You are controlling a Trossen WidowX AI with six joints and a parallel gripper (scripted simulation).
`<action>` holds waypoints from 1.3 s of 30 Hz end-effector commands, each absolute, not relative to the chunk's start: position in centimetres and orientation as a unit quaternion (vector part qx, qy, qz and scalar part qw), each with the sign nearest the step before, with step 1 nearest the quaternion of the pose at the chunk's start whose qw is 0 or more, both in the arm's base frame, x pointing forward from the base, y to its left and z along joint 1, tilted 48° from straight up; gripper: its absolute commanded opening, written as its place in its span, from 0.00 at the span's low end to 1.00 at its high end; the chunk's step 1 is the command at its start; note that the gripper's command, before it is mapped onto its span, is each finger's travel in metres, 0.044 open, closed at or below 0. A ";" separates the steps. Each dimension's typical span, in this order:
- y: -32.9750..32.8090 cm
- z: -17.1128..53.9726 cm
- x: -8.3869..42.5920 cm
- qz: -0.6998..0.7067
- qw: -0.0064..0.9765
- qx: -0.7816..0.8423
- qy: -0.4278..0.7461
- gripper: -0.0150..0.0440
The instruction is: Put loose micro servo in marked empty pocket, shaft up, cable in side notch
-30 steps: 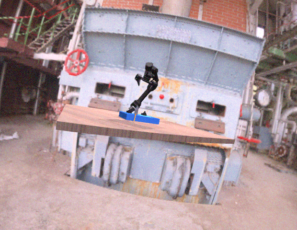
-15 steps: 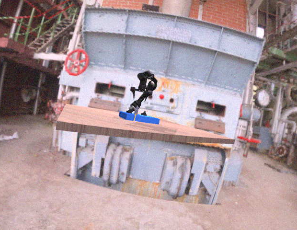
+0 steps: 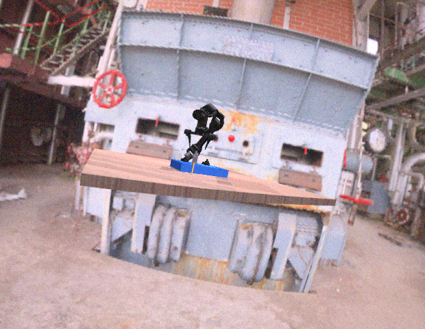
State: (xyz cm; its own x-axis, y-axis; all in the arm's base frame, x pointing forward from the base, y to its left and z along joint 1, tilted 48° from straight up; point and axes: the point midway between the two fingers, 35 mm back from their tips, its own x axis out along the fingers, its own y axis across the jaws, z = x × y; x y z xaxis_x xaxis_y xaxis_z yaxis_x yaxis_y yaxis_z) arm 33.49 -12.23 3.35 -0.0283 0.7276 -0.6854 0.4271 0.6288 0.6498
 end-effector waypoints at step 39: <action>-8.9 0.1 33.1 0.134 0.556 0.413 0.709 0.39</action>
